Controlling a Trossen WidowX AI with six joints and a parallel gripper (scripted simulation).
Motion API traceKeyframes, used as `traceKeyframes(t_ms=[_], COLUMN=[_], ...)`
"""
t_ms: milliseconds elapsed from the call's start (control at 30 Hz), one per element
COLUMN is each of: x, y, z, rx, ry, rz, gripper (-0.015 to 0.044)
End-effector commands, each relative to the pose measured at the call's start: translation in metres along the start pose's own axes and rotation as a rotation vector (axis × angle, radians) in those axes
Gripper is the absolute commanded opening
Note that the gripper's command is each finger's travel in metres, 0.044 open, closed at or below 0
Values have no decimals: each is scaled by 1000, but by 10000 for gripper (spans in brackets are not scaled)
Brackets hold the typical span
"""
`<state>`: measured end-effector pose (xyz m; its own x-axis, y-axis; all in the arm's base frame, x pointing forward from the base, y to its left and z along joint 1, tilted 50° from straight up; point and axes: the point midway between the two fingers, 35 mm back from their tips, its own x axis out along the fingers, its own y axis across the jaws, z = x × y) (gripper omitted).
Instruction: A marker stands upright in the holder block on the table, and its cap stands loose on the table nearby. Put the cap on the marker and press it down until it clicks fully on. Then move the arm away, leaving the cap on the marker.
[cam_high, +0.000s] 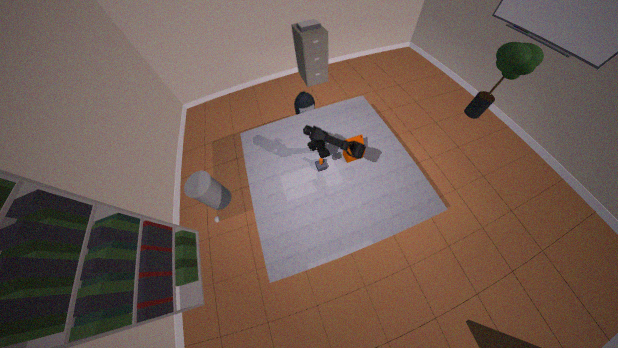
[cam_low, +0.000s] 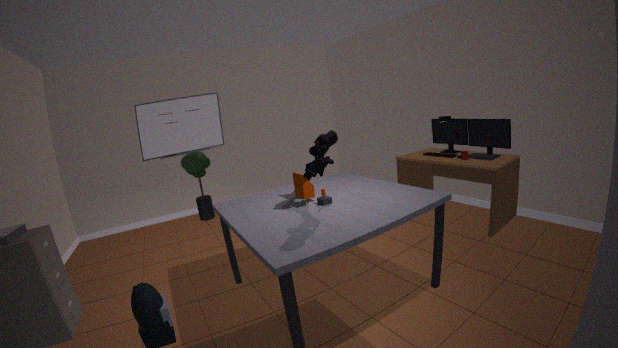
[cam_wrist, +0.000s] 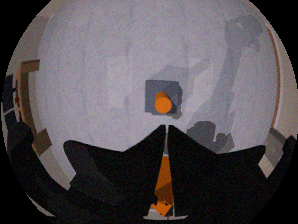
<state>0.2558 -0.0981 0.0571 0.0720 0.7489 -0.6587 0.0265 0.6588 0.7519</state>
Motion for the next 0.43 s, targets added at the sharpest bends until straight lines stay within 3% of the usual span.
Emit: traceKeyframes(t_ms=[0,400], x=[-4,-4], y=[0,0], z=[-1,-1], rx=[-4,-4], ry=[9,9], rz=[-1,-1], gripper=[79,394])
